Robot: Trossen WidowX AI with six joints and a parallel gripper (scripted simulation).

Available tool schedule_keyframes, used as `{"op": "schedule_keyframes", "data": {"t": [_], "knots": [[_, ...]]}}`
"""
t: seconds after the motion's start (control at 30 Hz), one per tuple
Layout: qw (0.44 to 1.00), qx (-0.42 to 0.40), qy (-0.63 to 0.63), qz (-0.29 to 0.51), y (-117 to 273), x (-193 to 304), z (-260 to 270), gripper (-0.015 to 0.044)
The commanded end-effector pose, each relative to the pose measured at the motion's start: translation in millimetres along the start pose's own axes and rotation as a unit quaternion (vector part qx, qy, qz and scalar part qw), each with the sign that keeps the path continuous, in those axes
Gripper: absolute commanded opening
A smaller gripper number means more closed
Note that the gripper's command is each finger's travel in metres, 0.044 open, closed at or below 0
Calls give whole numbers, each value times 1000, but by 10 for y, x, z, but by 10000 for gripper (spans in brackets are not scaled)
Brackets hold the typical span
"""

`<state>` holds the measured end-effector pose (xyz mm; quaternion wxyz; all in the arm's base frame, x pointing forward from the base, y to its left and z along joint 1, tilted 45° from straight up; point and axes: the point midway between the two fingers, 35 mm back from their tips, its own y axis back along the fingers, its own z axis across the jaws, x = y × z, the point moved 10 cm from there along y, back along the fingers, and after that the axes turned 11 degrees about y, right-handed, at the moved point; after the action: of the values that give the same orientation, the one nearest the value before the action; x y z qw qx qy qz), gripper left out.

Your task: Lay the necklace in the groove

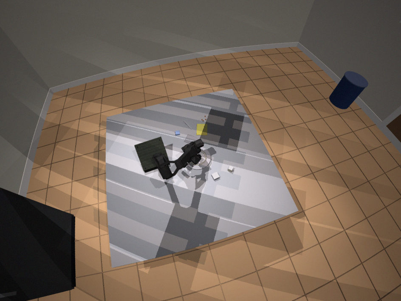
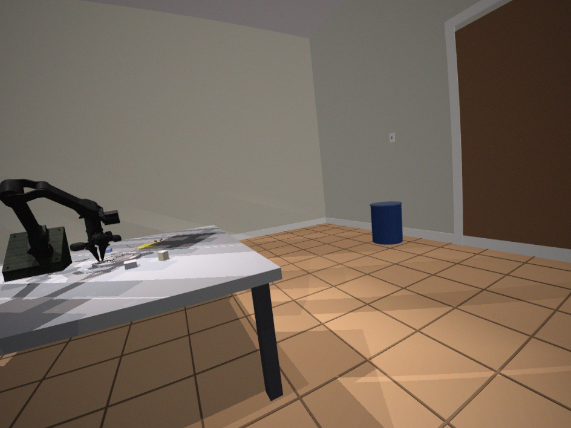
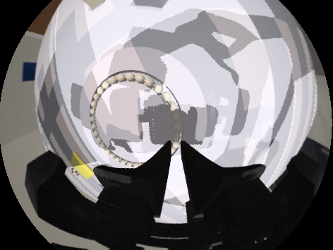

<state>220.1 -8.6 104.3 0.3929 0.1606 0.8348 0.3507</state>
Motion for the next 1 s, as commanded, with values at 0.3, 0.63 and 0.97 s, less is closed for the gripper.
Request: {"op": "schedule_keyframes", "data": {"t": [0.3, 0.63, 0.97], "knots": [[1000, 0, 0, -1, 22, -1, -1, 368], [1000, 0, 1, -3, 59, 12, -7, 440], [1000, 0, 1, -3, 59, 12, -7, 440]]}}
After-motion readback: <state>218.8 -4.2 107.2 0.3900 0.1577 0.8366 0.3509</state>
